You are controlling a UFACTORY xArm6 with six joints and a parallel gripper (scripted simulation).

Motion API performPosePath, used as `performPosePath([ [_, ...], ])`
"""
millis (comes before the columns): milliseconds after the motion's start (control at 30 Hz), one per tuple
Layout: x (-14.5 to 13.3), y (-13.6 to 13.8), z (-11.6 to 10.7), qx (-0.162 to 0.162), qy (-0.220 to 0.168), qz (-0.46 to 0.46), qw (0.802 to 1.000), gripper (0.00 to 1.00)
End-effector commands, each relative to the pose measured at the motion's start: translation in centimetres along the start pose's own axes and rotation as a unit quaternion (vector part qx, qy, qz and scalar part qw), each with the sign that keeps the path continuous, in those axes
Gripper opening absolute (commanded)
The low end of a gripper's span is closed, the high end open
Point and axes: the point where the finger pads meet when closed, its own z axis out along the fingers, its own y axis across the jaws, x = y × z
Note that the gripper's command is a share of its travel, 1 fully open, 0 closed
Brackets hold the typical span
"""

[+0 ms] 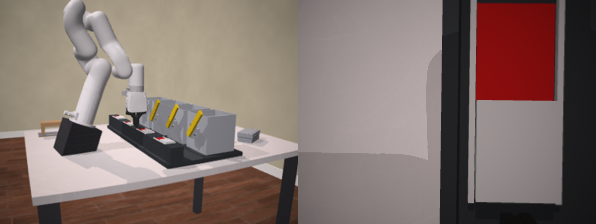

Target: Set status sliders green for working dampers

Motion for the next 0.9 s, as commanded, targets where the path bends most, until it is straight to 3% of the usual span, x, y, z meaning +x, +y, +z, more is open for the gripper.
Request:
performPosePath([
  [0,0.02,0.12,-0.06,-0.001,0.0,0.0,1.0,0.0],
  [867,0.34,0.12,-0.06,-0.001,0.0,0.0,1.0,0.0],
])
